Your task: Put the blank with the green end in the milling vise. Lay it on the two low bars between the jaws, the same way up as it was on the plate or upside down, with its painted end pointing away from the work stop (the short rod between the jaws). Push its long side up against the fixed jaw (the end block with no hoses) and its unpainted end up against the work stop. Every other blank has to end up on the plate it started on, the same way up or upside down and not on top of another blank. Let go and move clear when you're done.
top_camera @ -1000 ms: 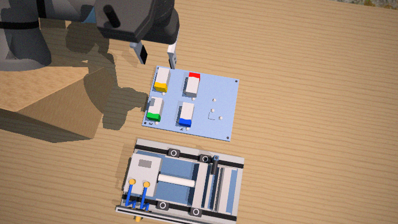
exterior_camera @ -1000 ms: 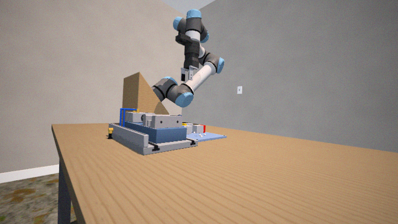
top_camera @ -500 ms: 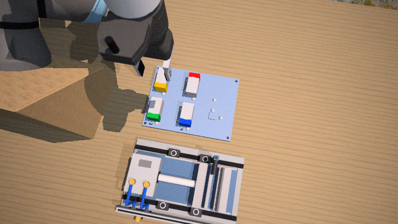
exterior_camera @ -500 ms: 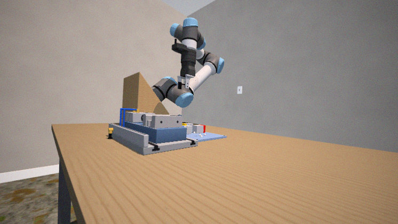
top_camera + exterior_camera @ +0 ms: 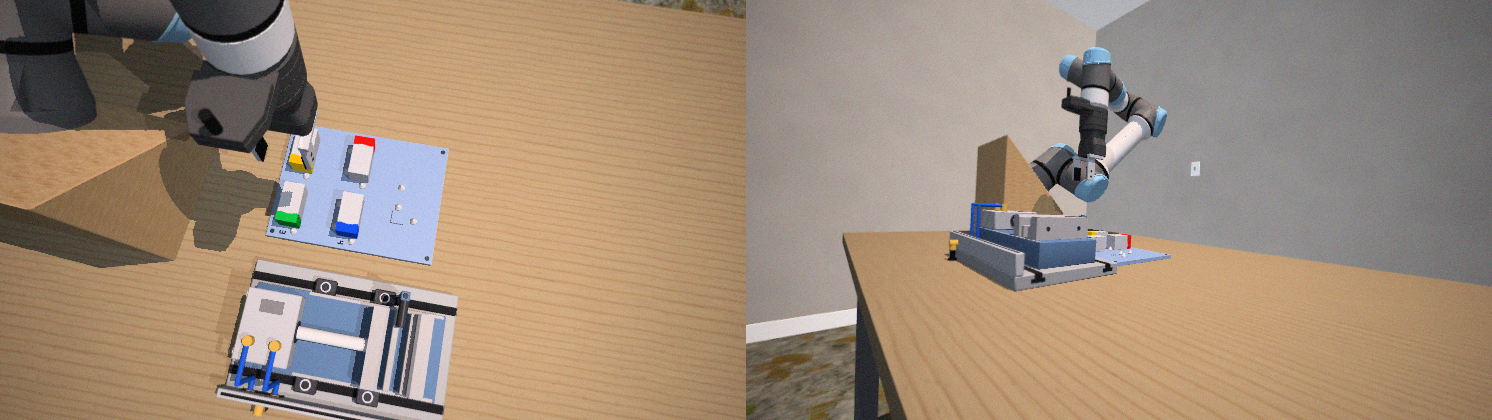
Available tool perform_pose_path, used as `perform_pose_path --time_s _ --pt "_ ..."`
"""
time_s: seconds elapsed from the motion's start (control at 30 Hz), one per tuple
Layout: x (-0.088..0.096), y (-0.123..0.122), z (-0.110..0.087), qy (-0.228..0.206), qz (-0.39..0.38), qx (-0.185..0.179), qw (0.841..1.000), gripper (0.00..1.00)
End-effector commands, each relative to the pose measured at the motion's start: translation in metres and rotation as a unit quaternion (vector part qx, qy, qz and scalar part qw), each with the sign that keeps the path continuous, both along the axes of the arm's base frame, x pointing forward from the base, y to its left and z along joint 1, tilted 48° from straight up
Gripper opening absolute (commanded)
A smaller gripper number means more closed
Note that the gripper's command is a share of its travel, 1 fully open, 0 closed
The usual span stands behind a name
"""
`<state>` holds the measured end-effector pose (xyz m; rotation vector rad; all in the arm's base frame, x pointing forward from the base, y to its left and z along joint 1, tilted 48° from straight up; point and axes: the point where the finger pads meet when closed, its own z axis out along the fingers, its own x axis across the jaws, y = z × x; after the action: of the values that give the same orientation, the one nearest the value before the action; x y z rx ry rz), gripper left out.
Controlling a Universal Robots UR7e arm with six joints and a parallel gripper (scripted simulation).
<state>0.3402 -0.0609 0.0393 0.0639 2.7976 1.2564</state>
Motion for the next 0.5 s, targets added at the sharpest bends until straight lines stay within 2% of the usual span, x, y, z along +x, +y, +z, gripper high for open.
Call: perform_pose_path --time_s 0.0,0.3,0.47 --pt "-0.002 0.009 -0.017 -0.001 -0.001 -0.002 1.000 1.00" --pt "-0.002 0.009 -0.017 -0.001 -0.001 -0.002 1.000 1.00" --pt "-0.012 0.042 -0.065 -0.001 -0.001 -0.002 1.000 1.00"
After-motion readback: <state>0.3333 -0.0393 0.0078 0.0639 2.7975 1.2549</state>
